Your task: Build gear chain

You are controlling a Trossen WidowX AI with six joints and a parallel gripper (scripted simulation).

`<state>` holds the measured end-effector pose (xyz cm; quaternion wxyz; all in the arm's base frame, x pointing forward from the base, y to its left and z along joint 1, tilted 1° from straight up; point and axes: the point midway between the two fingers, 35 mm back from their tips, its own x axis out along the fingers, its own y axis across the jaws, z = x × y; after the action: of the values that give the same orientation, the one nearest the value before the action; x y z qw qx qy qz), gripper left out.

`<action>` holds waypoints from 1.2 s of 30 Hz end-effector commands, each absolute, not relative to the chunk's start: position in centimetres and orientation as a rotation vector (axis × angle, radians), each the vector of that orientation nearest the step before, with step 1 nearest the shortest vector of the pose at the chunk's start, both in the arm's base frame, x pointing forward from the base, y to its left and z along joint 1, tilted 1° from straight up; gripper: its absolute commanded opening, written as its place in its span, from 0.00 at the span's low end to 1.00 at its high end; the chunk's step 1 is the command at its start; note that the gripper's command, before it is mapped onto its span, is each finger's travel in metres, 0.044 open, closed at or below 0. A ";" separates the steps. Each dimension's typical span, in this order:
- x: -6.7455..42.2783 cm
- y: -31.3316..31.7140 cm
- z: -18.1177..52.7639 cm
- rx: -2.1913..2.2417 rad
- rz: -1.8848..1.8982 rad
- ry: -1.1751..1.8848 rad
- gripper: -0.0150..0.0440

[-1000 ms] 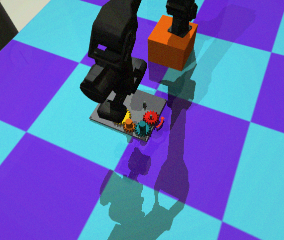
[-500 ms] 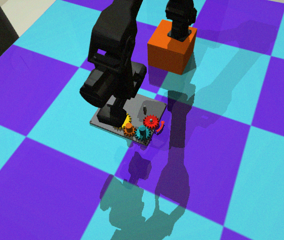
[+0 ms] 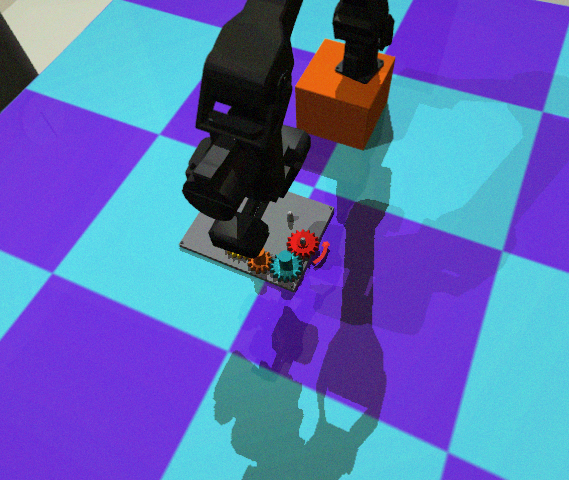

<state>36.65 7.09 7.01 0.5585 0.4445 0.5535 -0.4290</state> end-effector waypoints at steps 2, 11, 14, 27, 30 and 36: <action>32.9 14.4 8.4 1.028 -0.973 1.328 1.00; 21.8 24.7 10.2 1.035 -0.981 1.337 1.00; 17.5 26.7 10.7 1.036 -0.986 1.339 1.00; 15.3 27.4 10.9 1.037 -0.988 1.340 1.00; 15.3 27.4 10.9 1.037 -0.988 1.340 1.00; 15.3 27.4 10.9 1.037 -0.988 1.340 1.00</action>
<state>15.36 27.47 10.85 0.5568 0.4388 0.5685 -0.4174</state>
